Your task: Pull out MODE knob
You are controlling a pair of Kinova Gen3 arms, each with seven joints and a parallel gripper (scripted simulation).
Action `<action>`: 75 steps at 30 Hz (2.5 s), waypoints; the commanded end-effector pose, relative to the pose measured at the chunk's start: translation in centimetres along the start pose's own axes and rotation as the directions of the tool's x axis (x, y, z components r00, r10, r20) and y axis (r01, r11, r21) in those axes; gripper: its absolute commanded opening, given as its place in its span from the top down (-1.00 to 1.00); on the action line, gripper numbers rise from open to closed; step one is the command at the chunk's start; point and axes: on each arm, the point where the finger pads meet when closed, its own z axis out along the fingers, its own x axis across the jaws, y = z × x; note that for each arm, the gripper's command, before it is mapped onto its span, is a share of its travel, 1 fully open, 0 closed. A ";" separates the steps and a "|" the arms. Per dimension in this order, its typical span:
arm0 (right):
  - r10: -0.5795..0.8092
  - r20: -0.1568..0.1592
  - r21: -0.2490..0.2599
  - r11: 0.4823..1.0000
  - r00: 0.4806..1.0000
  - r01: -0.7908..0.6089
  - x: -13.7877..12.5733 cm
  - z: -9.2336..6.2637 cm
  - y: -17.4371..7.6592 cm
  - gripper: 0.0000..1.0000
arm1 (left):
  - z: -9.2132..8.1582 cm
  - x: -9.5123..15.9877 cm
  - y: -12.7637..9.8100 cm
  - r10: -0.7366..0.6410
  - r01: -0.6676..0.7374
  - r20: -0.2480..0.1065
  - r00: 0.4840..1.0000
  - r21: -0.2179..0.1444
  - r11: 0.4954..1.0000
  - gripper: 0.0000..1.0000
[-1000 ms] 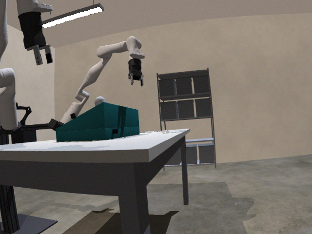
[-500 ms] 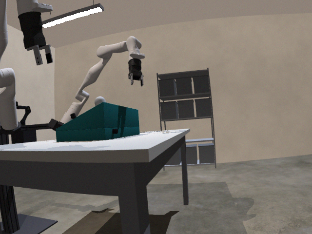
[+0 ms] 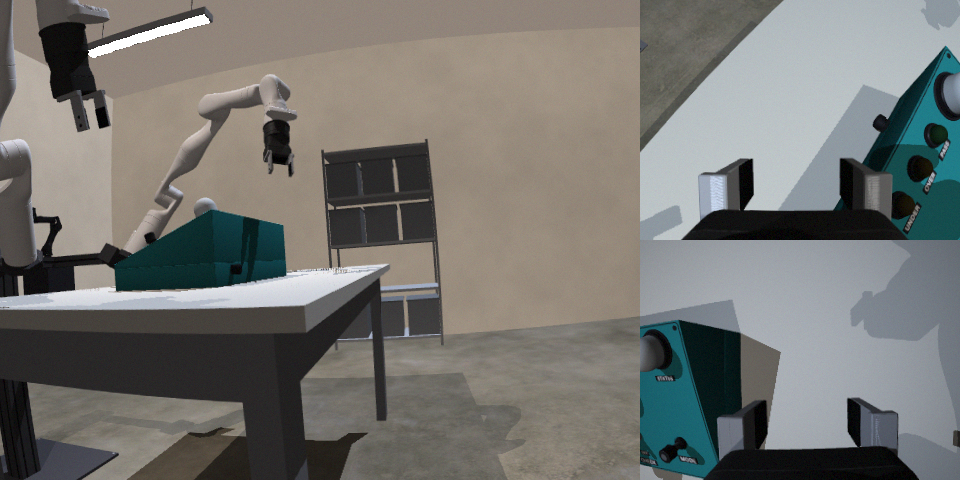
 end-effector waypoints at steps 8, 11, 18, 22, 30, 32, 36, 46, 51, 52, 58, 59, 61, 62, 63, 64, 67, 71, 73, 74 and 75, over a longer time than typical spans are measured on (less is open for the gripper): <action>0.002 -0.010 0.038 0.999 1.000 -0.002 -1.7 -1.3 -0.8 -1.00 | -0.5 0.4 0.1 0.047 -0.047 -0.010 0.999 0.007 0.999 -1.00; 0.003 -0.016 0.059 0.998 1.000 -0.002 -2.7 -2.0 -1.2 -1.00 | -0.7 0.7 0.2 0.075 -0.075 -0.016 0.997 0.011 0.997 -1.00; 0.005 -0.031 0.109 0.994 1.000 -0.002 -5.4 -3.7 -2.0 -1.00 | -1.4 1.6 0.6 0.169 -0.169 -0.035 0.985 0.025 0.985 -1.00; 0.006 -0.036 0.126 0.992 0.999 -0.001 -6.4 -4.3 -2.3 -1.00 | -1.7 1.9 0.7 0.204 -0.203 -0.041 0.978 0.031 0.979 -1.00; 0.006 -0.054 0.176 0.984 0.999 0.004 -9.5 -5.9 -2.9 -1.00 | -3.1 3.7 1.4 0.371 -0.367 -0.065 0.926 0.066 0.928 -1.00; 0.006 -0.059 0.187 0.982 0.998 0.006 -10.3 -6.2 -3.0 -1.00 | -3.5 4.2 1.7 0.420 -0.415 -0.069 0.905 0.079 0.907 -1.00; 0.005 -0.067 0.208 0.978 0.998 0.009 -11.8 -6.9 -3.2 -1.00 | -4.5 5.4 2.2 0.522 -0.513 -0.074 0.850 0.107 0.851 -1.00; 0.002 -0.088 0.253 0.967 0.996 0.020 -15.4 -8.1 -3.5 -1.00 | -6.7 8.1 3.5 0.728 -0.711 -0.062 0.683 0.175 0.681 -1.00; 0.000 -0.100 0.274 0.961 0.995 0.027 -17.3 -8.6 -3.5 -1.00 | -8.0 9.7 4.4 0.826 -0.804 -0.039 0.562 0.212 0.556 -1.00; 0.000 -0.102 0.278 0.960 0.995 0.029 -17.7 -8.7 -3.5 -1.00 | -8.3 10.0 4.6 0.844 -0.820 -0.032 0.536 0.219 0.529 -1.00; -0.003 -0.115 0.299 0.953 0.993 0.038 -19.9 -9.1 -3.4 -1.00 | -9.6 11.6 5.5 0.915 -0.886 0.002 0.404 0.248 0.391 -1.00; -0.004 -0.117 0.303 0.952 0.993 0.039 -20.3 -9.1 -3.4 -1.00 | -9.9 12.0 5.8 0.930 -0.901 0.013 0.367 0.254 0.352 -1.00; -0.005 -0.121 0.310 0.950 0.993 0.043 -21.0 -9.2 -3.4 -1.00 | -10.5 12.6 6.2 0.952 -0.921 0.032 0.304 0.264 0.286 -1.00; -0.006 -0.124 0.313 0.949 0.992 0.044 -21.4 -9.3 -3.3 -1.00 | -10.8 13.0 6.4 0.961 -0.929 0.041 0.274 0.268 0.254 -1.00; -0.006 -0.126 0.317 0.947 0.992 0.046 -21.8 -9.3 -3.3 -1.00 | -11.1 13.3 6.6 0.969 -0.937 0.051 0.243 0.271 0.221 -1.00; -0.007 -0.128 0.320 0.946 0.992 0.048 -22.2 -9.3 -3.3 -1.00 | -11.4 13.6 6.9 0.975 -0.943 0.062 0.212 0.274 0.187 -1.00; -0.009 -0.135 0.329 0.943 0.991 0.053 -23.3 -9.4 -3.2 -1.00 | -12.2 14.5 7.6 0.989 -0.956 0.095 0.115 0.281 0.085 -1.00; -0.011 -0.142 0.338 0.939 0.990 0.059 -24.5 -9.4 -3.1 -1.00 | -13.0 15.5 8.3 0.991 -0.959 0.130 0.017 0.282 -0.020 -1.00; -0.013 -0.149 0.346 0.936 0.989 0.065 -25.6 -9.4 -2.9 -1.00 | -13.4 15.8 8.6 0.989 -0.957 0.145 -0.023 0.282 -0.063 -1.00; -0.014 -0.151 0.348 0.935 0.988 0.066 -25.9 -9.4 -2.9 -1.00 | -13.7 16.2 8.9 0.985 -0.954 0.159 -0.063 0.280 -0.106 -1.00; -0.015 -0.153 0.350 0.934 0.988 0.068 -26.2 -9.3 -2.8 -1.00 | -14.0 16.6 9.2 0.979 -0.949 0.174 -0.103 0.277 -0.149 -1.00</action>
